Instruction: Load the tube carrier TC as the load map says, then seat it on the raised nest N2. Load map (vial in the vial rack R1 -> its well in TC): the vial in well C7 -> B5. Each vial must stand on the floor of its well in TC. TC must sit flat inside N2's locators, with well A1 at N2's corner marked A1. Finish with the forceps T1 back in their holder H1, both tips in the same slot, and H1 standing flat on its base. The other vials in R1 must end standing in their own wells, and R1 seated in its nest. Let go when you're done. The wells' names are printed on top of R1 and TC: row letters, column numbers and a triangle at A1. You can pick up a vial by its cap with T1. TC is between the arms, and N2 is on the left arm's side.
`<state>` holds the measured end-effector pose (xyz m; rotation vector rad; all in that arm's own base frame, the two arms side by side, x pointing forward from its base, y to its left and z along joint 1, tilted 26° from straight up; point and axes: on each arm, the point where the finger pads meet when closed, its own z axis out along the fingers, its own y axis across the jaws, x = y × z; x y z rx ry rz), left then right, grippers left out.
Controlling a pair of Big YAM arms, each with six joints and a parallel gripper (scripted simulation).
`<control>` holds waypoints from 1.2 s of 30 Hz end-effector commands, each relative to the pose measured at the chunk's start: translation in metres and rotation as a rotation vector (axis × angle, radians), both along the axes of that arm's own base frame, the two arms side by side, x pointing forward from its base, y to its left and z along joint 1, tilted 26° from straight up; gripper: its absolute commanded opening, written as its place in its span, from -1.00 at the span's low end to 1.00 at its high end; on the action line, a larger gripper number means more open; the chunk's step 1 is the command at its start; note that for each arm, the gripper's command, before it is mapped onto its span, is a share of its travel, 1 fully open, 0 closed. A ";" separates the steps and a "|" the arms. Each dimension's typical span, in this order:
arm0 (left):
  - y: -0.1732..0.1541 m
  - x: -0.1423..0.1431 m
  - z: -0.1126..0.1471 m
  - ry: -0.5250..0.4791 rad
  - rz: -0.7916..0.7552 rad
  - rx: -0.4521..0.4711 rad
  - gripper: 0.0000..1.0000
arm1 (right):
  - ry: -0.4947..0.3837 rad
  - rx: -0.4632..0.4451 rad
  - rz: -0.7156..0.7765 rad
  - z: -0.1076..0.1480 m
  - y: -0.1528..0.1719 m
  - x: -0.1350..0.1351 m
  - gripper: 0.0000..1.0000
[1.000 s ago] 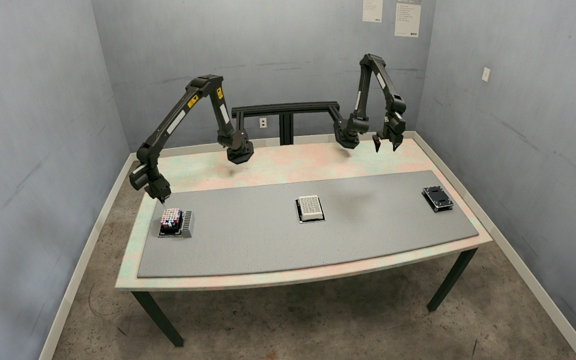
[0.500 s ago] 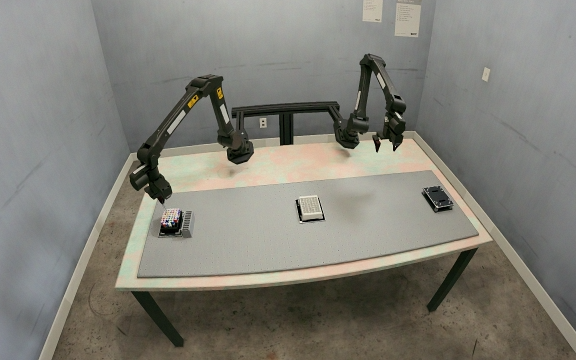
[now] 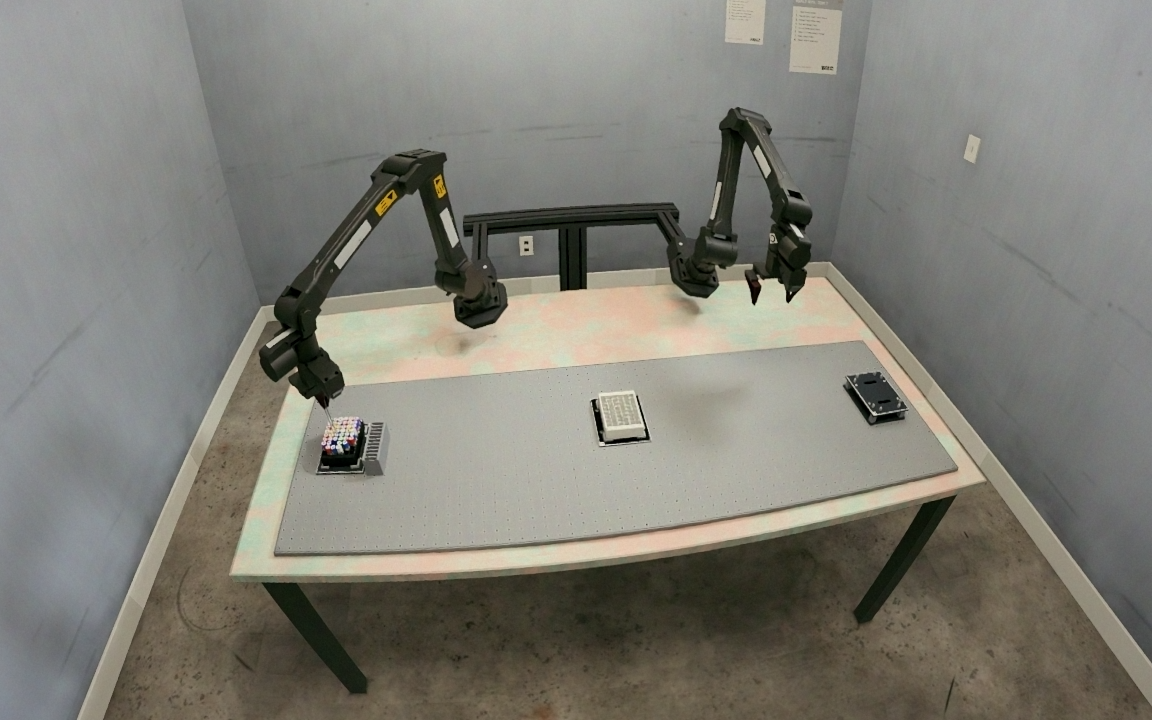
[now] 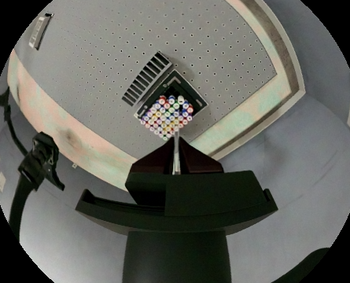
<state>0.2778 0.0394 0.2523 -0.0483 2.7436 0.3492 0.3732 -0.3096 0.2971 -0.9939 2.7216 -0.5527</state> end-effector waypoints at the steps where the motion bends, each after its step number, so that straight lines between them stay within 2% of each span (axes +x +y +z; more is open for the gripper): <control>1: 0.000 0.004 0.016 -0.036 -0.014 0.002 1.00 | -0.039 -0.032 0.023 0.024 0.006 0.001 -0.85; 33: 0.000 0.004 0.016 -0.036 -0.014 0.002 1.00 | -0.034 -0.027 0.023 0.025 0.007 0.000 -0.85; 36: 0.000 0.004 0.016 -0.036 -0.014 0.002 1.00 | -0.021 -0.016 0.024 0.016 0.009 -0.002 -0.85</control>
